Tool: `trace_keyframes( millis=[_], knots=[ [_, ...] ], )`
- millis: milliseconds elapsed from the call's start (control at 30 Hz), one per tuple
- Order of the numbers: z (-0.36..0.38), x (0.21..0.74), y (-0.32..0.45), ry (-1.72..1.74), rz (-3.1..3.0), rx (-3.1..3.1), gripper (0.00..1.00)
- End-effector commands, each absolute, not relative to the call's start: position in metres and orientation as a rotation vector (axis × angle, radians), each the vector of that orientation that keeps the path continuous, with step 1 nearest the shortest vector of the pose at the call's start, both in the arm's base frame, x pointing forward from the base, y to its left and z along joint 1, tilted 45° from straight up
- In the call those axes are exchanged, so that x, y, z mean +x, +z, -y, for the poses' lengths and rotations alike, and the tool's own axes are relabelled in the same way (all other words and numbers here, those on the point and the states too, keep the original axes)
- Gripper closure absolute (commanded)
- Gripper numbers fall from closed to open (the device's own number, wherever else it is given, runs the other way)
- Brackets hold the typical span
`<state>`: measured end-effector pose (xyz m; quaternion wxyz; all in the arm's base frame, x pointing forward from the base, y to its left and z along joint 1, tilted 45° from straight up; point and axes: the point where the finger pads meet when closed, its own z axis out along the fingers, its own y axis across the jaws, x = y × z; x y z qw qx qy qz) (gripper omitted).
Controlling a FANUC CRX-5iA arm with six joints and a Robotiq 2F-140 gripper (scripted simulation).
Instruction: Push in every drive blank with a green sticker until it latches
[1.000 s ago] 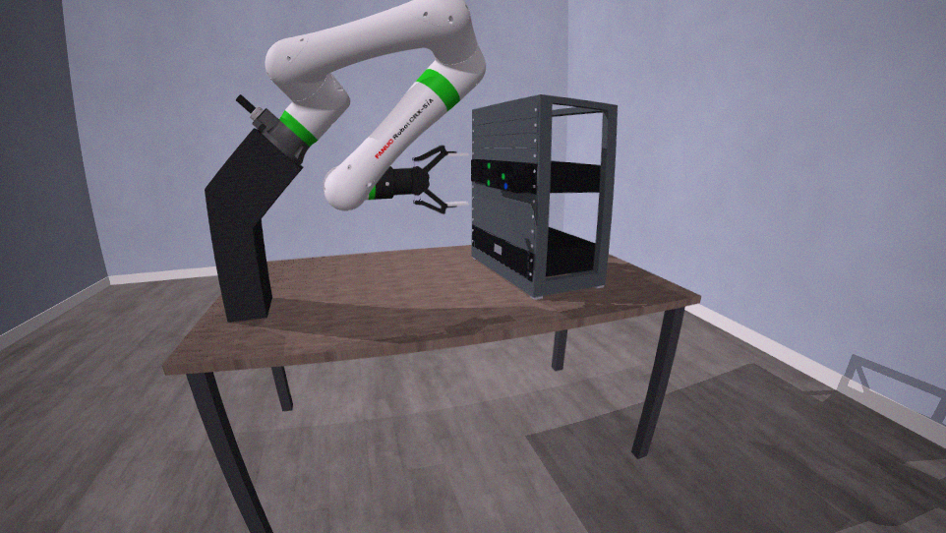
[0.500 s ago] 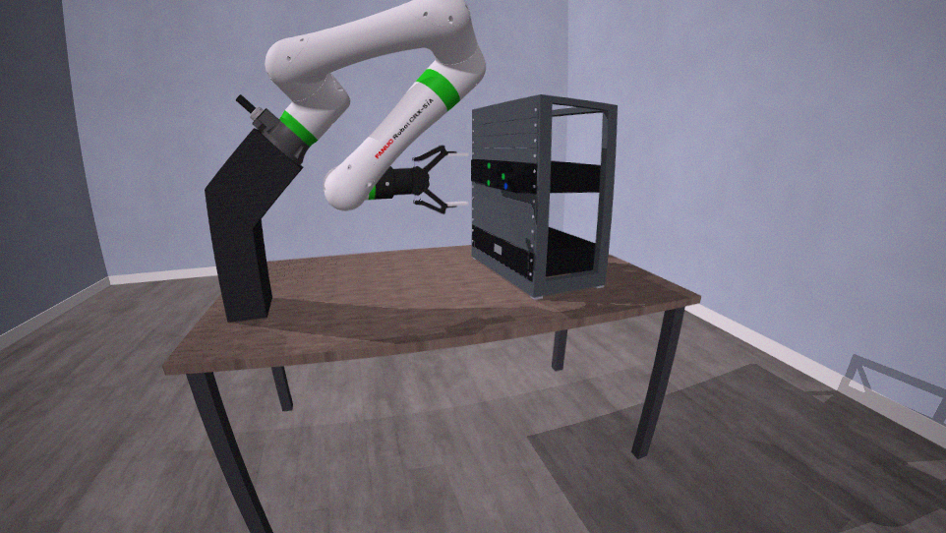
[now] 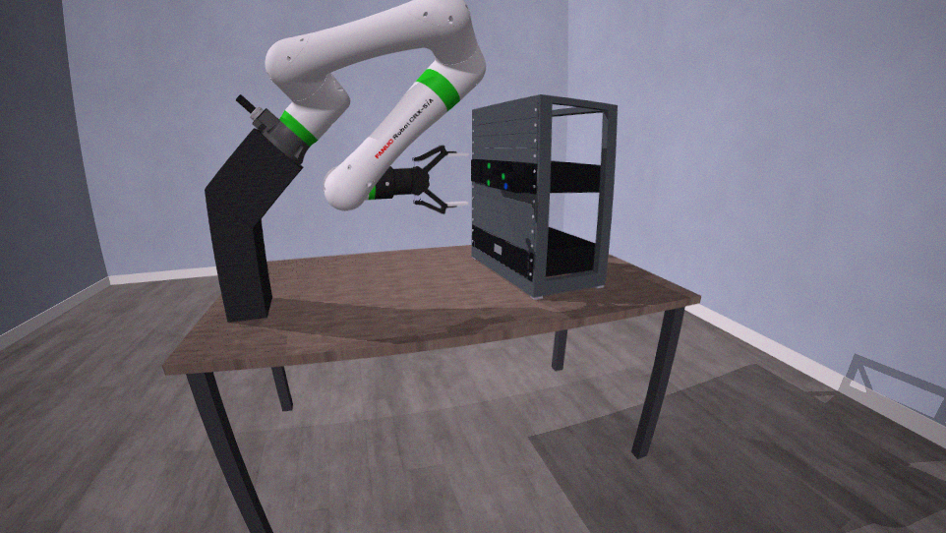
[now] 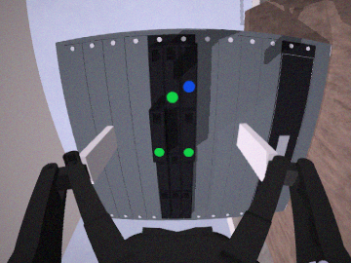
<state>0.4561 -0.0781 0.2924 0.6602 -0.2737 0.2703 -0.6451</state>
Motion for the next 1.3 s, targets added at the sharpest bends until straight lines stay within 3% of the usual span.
trace_keyframes(
  millis=[0, 1267],
  knots=[
    [0.078, 0.456, 0.292, -1.46, -0.612, -0.619, 0.0],
    [-0.019, 0.496, 0.343, -1.46, -0.612, -0.619, 0.0]
  ],
)
